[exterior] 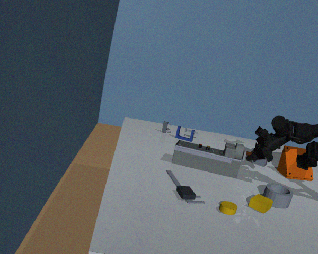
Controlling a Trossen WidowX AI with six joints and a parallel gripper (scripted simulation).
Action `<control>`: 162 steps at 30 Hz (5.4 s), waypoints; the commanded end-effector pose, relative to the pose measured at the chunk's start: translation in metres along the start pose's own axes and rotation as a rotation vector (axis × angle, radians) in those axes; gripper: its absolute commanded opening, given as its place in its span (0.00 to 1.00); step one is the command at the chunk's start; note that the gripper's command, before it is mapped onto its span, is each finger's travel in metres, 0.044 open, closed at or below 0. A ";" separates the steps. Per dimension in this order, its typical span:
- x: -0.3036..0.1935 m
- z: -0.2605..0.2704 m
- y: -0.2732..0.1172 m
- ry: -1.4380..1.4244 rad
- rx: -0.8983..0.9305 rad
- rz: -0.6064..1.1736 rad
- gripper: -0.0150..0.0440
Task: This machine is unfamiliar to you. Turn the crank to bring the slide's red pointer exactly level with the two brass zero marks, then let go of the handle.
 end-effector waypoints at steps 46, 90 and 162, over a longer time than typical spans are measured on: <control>0.016 0.031 -0.024 0.006 -0.001 -0.007 0.25; 0.014 0.042 -0.023 0.006 -0.001 -0.007 0.25; -0.021 0.058 0.007 0.007 0.002 -0.007 0.25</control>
Point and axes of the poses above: the point midway between the two fingers, 35 mm back from their tips, its own y axis out along the fingers, its own z axis across the jaws, x = y × z, the point moved 2 cm from there along -y, back along the fingers, and after that the axes turned 13 degrees about y, right-handed, at the moved point
